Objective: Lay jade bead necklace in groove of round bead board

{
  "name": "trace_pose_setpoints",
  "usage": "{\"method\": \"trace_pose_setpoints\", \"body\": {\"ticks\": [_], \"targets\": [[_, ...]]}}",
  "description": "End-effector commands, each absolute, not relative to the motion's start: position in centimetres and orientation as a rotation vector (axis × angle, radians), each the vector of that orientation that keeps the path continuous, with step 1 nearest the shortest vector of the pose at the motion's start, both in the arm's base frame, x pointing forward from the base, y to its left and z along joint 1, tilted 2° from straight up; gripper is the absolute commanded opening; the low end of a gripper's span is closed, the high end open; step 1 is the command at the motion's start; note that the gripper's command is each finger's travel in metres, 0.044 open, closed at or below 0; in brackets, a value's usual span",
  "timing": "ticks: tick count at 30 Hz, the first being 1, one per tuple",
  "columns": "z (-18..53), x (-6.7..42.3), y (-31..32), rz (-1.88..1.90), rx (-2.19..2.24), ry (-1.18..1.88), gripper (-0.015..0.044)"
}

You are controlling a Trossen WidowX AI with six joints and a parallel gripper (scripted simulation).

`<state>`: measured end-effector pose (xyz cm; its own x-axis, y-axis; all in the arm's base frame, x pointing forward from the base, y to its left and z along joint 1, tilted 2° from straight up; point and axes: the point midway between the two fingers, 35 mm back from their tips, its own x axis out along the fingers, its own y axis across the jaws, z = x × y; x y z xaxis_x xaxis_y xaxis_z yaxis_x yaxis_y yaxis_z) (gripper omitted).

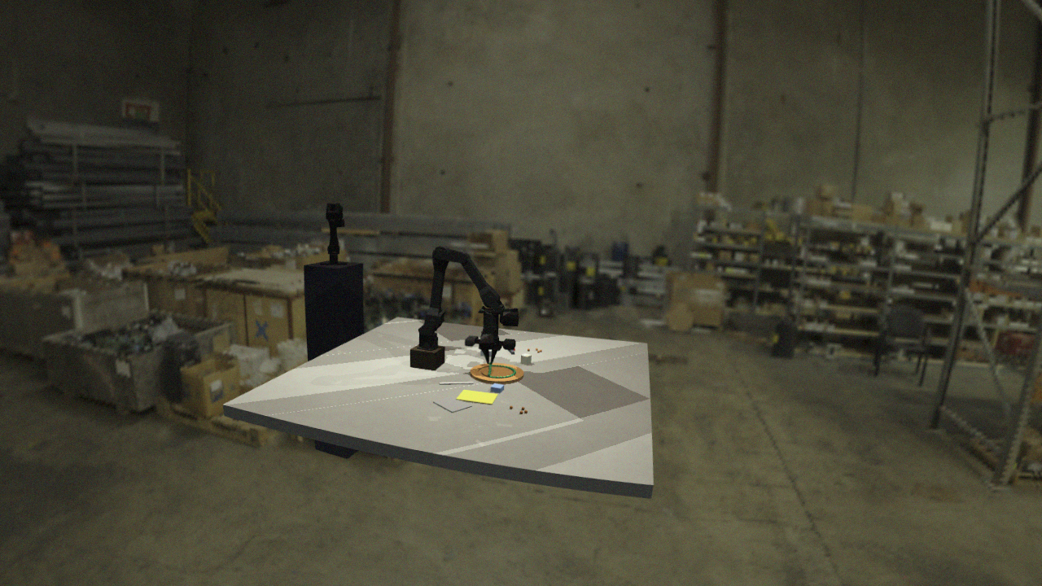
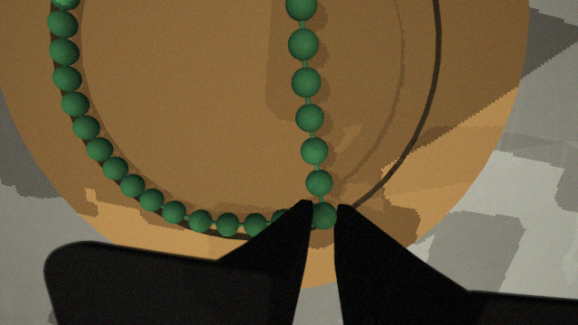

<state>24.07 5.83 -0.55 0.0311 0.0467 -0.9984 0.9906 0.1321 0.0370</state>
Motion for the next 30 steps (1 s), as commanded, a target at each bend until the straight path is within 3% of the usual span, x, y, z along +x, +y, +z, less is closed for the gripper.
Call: {"method": "trace_pose_setpoints", "body": {"ticks": [1, 17, 30], "targets": [[-0.69, 23.58, 5.87, -1.072, 1.155, 1.281, 0.0], [-1.46, 23.59, 5.9, -1.072, 1.155, 1.282, 0.0], [-1.12, 23.81, 5.93, -1.065, 1.157, 1.278, 0.0341]]}}
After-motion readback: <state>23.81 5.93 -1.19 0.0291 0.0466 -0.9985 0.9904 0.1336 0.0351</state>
